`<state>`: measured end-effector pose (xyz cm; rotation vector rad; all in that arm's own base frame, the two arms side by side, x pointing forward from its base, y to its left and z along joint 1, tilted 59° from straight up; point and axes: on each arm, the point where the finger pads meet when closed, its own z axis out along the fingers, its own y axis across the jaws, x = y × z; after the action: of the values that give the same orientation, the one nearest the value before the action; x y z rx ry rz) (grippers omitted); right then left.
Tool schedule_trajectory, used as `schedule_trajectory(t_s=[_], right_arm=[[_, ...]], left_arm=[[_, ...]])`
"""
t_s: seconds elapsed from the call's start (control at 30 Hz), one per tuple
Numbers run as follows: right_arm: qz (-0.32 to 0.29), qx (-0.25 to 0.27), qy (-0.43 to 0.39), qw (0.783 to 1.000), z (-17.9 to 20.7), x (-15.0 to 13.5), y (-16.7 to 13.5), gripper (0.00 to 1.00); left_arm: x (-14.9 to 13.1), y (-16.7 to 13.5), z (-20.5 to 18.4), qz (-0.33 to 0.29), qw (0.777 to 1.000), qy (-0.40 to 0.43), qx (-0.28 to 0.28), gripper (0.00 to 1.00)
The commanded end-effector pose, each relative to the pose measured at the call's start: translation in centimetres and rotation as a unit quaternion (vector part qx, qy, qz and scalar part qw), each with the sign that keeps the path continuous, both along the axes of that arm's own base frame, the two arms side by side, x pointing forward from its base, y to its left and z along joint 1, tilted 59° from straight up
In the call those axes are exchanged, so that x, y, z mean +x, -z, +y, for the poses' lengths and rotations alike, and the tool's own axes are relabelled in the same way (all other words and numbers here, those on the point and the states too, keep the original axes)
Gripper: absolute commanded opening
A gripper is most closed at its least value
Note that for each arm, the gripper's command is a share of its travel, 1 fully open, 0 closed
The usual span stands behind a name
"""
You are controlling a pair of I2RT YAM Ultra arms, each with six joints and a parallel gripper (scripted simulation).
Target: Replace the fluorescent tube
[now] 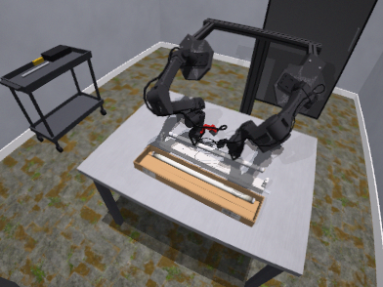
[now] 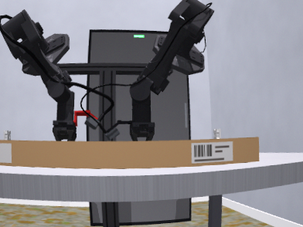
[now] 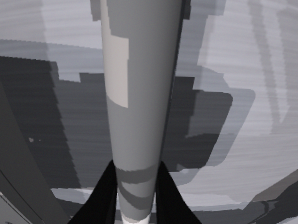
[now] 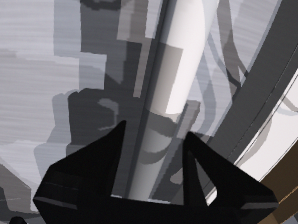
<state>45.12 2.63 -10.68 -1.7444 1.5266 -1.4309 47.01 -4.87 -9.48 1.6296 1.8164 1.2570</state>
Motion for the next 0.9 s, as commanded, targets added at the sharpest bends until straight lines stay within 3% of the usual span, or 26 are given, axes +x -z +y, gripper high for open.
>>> schedule_trajectory(t_s=[0.0,0.3,0.33,0.4,0.43,0.87], right_arm=[[0.032,-0.005,-0.016,0.999,0.7,-1.2,2.2,0.49],[0.032,-0.005,-0.016,0.999,0.7,-1.2,2.2,0.49],[0.016,0.002,-0.017,1.0,1.1,-1.3,0.3,0.49],[0.016,0.002,-0.017,1.0,1.1,-1.3,0.3,0.49],[-0.016,0.008,-0.003,1.0,1.0,-1.0,-1.6,0.49],[-0.012,0.009,-0.003,1.0,2.3,-5.2,-3.1,0.49]], left_arm=[[-1.0,0.9,-1.1,0.019,1.0,0.022,0.003,0.11],[-1.0,0.9,-1.1,0.019,1.0,0.022,0.003,0.11],[-1.0,0.9,-1.1,0.019,1.0,0.022,0.003,0.11],[-1.0,0.9,-1.1,0.019,1.0,0.022,0.003,0.11],[-1.0,0.9,-1.1,0.019,1.0,0.022,0.003,0.11],[-1.0,0.9,-1.1,0.019,1.0,0.022,0.003,0.11]])
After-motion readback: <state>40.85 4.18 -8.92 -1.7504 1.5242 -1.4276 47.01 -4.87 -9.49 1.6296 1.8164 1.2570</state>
